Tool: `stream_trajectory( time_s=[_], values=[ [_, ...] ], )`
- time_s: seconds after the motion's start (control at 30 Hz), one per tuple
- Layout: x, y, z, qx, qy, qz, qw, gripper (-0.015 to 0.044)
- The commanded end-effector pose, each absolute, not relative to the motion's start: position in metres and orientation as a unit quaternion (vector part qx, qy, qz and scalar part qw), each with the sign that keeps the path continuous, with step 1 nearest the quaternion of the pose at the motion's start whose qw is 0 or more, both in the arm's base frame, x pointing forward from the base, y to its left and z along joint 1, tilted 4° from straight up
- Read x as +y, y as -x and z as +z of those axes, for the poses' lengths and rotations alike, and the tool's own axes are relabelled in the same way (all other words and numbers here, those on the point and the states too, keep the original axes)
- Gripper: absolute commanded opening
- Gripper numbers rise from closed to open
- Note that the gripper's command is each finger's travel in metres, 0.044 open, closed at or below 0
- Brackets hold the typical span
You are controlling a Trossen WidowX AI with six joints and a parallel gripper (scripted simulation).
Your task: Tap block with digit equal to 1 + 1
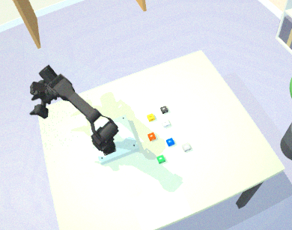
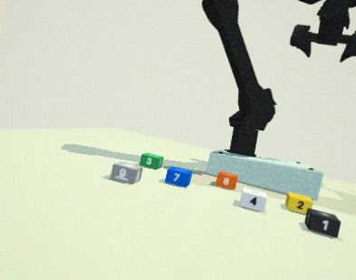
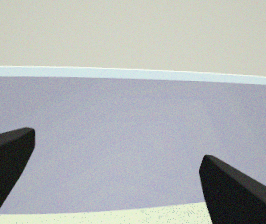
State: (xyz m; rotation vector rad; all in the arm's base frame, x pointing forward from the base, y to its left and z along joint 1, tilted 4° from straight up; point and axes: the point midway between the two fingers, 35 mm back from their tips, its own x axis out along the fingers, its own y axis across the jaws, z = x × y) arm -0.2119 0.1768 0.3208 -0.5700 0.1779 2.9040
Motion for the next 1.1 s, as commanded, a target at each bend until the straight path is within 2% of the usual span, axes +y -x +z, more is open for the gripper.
stream_trajectory(
  time_s=[0.0, 0.2, 0.53, 0.8, 1.07],
  values=[
    [0.179, 0.21, 0.32, 0.061, 0.193, 0.975, 0.093, 0.04],
    [0.244, 0.148, 0.298, 0.116, 0.226, 0.934, 0.251, 0.04],
    [0.295, -0.012, 0.255, 0.238, 0.262, 0.787, 0.506, 0.04],
    [0.26, -0.144, 0.221, 0.347, 0.262, 0.62, 0.654, 0.04],
    [0.166, -0.243, 0.19, 0.459, 0.232, 0.43, 0.742, 0.04]
  ],
)
